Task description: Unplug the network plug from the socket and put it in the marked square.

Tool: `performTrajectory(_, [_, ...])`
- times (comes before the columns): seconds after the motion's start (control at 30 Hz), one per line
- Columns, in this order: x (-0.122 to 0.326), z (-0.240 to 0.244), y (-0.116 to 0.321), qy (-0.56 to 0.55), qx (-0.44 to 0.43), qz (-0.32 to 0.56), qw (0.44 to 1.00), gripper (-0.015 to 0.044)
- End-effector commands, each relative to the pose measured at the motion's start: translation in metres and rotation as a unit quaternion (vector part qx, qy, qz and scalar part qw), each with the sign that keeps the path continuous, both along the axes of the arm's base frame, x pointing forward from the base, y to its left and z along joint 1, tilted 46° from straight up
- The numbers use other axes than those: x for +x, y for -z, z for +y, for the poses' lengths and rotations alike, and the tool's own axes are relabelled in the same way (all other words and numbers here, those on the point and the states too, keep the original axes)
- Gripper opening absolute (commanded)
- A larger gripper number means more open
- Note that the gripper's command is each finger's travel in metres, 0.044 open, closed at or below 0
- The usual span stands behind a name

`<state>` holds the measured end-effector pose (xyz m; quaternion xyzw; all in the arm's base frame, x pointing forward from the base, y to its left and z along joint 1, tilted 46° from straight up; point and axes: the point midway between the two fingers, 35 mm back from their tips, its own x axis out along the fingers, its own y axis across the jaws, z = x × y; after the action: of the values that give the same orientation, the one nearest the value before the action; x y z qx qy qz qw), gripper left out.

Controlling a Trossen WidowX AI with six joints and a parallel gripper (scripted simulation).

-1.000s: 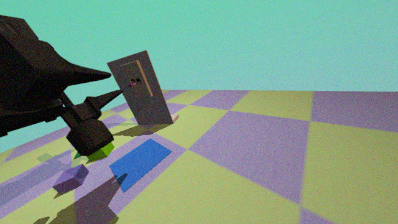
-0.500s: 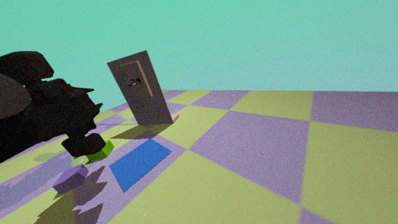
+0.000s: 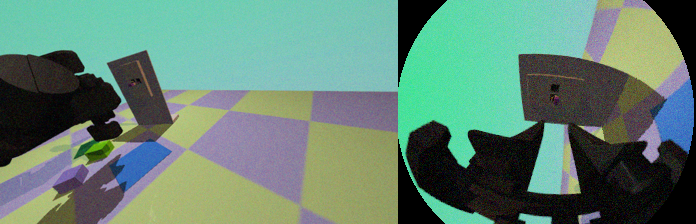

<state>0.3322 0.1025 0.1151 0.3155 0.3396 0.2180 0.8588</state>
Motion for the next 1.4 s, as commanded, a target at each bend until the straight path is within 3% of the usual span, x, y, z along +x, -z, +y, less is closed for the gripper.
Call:
performTrajectory(0.0, [0.01,0.005,0.003,0.003,0.001,0.0,1.0,0.0156])
performTrajectory(1.37, [0.054,0.029,0.017,0.003,0.001,-0.002,1.0,0.0156])
